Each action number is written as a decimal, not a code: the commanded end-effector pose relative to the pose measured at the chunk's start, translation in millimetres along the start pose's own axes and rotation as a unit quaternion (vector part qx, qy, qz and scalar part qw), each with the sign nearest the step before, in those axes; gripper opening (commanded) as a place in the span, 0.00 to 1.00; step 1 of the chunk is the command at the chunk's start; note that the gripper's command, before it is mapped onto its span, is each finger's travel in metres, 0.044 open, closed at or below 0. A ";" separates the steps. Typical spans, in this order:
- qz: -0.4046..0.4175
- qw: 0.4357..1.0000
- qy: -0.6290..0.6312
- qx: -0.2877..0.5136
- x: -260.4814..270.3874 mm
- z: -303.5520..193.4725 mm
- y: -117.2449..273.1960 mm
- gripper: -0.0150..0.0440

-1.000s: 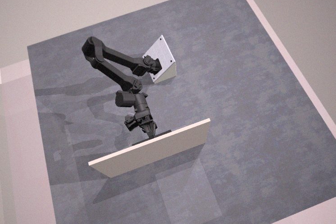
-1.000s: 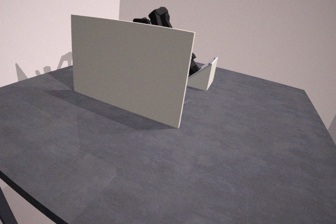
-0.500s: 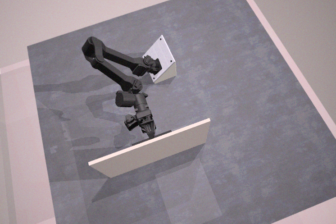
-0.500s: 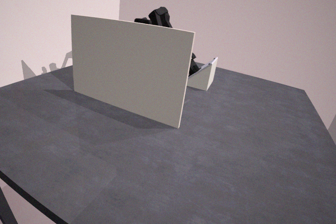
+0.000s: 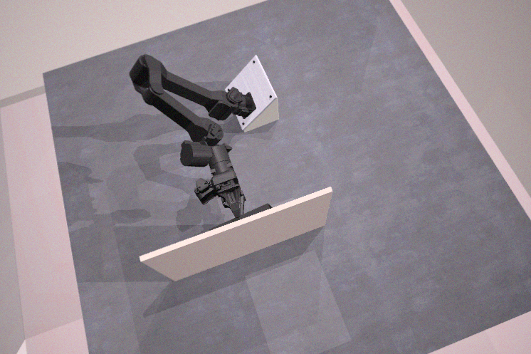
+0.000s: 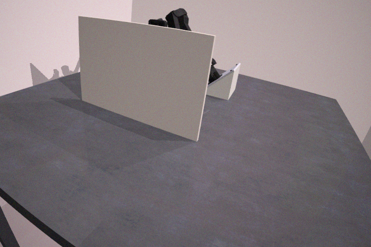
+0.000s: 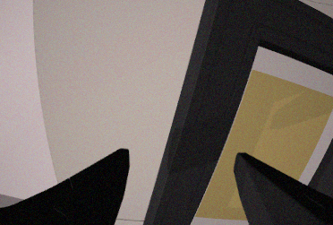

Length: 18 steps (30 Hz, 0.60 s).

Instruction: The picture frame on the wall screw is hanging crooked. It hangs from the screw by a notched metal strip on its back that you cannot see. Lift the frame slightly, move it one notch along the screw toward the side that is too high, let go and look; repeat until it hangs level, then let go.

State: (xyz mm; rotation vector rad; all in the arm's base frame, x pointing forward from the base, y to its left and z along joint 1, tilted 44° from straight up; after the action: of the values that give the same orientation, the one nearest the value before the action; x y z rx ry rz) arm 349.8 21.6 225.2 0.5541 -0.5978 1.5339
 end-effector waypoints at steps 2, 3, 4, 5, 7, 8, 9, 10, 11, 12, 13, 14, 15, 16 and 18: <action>0.000 0.999 -0.045 0.001 2.7 3.7 34.2 0.69; 0.000 0.998 -0.056 0.002 2.8 4.0 41.8 0.69; 0.000 0.998 -0.066 0.002 2.5 3.9 49.2 0.69; 0.000 0.997 -0.076 0.002 2.0 3.6 56.4 0.69; 0.000 0.995 -0.097 0.003 0.1 2.1 70.4 0.69; 0.000 0.994 -0.107 0.003 -1.2 0.9 77.1 0.69; 0.000 0.993 -0.117 0.003 -2.7 -0.6 83.6 0.69; 0.000 0.992 -0.125 0.003 -4.2 -2.0 88.8 0.69; 0.000 0.991 -0.130 0.003 -5.1 -2.9 91.8 0.69; 0.000 0.991 -0.132 0.004 -5.4 -3.2 92.8 0.69; 0.000 0.991 -0.132 0.004 -5.4 -3.2 92.8 0.69; 0.000 0.991 -0.132 0.004 -5.4 -3.2 92.8 0.69; 0.000 0.991 -0.132 0.004 -5.4 -3.2 92.8 0.69; 0.000 0.991 -0.132 0.004 -5.4 -3.2 92.8 0.69; 0.006 0.991 -0.132 0.002 6.9 3.7 89.3 0.69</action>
State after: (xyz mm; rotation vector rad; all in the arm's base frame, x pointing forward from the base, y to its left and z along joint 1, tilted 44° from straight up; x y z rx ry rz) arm 261.6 18.4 221.1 0.7513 -0.7857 1.4870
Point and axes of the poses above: the point midway between the two fingers, 35 mm back from their tips, its own y axis back along the fingers, its own x axis across the jaws, z = x × y, the point moved 1 cm from there along y, back along the fingers, and after that the axes turned 5 degrees about y, right-handed, at the moved point
